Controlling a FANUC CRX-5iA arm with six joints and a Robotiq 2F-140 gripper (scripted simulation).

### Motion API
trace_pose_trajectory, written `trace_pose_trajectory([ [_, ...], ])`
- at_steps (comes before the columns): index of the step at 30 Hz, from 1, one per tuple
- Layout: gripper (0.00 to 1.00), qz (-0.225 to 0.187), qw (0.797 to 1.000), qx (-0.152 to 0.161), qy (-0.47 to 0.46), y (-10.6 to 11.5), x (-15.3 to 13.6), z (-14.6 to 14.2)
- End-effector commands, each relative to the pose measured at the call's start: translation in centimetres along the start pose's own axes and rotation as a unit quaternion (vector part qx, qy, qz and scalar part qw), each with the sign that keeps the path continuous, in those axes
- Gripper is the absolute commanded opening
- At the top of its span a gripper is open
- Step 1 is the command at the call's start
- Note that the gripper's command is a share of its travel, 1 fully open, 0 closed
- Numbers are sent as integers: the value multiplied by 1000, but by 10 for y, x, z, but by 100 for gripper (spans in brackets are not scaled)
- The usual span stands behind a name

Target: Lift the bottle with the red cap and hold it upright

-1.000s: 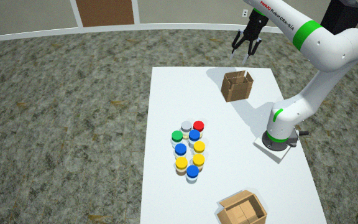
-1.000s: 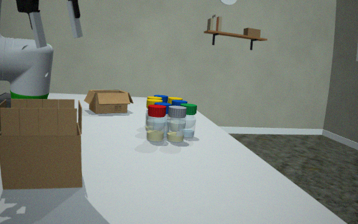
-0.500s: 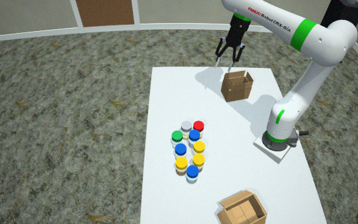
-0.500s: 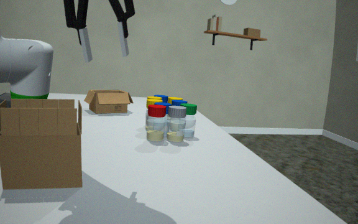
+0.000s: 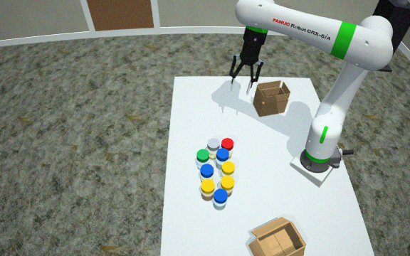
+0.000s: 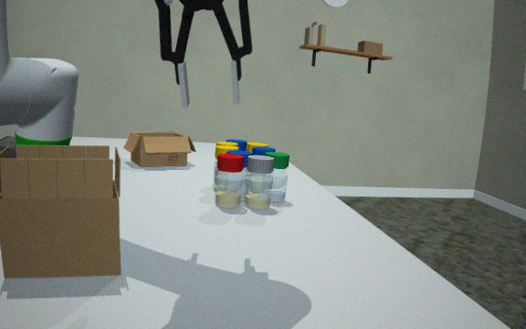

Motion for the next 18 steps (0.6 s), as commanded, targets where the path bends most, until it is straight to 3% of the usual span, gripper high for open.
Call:
trace_pose_trajectory([
  [1, 51, -1, 1000, 0, -1, 0, 1, 2],
  [11, 51, 4, 999, 40, 11, -50, 98, 24],
  [18, 51, 4, 999, 40, 11, -50, 98, 24],
])
Point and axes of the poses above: the point where the finger pads meet when closed, its own y axis back along the fingers, its own z axis across the jaws, x = y × z, the point moved 1 cm from there along y, back along the fingers, and after that the axes turned 14 degrees about -y, right-handed, at the moved point
